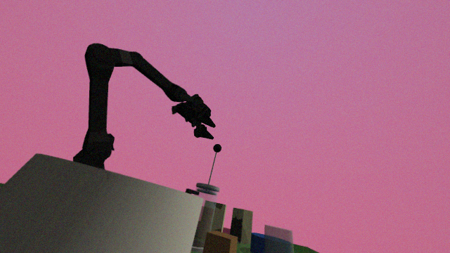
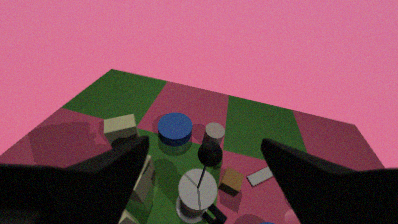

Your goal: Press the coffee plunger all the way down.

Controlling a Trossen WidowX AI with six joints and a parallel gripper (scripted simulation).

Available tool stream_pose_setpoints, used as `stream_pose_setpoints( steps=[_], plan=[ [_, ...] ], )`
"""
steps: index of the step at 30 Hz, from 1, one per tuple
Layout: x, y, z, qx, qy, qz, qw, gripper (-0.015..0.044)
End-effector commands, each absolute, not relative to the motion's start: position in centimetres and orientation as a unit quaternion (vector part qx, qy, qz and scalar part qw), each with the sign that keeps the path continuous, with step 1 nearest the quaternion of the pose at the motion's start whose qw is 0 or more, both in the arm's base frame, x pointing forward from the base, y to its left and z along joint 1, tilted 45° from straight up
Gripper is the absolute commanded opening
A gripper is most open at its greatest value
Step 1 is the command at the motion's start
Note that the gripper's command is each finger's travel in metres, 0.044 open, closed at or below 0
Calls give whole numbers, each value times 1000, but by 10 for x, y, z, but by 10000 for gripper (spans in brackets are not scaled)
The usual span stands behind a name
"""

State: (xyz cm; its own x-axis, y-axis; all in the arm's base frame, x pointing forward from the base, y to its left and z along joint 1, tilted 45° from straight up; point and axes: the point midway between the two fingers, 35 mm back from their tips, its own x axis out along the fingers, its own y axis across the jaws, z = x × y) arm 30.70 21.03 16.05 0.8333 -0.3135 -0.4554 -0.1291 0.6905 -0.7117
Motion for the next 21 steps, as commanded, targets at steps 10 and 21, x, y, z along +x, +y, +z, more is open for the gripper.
stream_pose_setpoints(
  steps=[10,21],
  plan=[
    [307,167,136,-362,296,-74,881,440],
    [321,162,129,-361,296,-74,881,440]
  ],
)
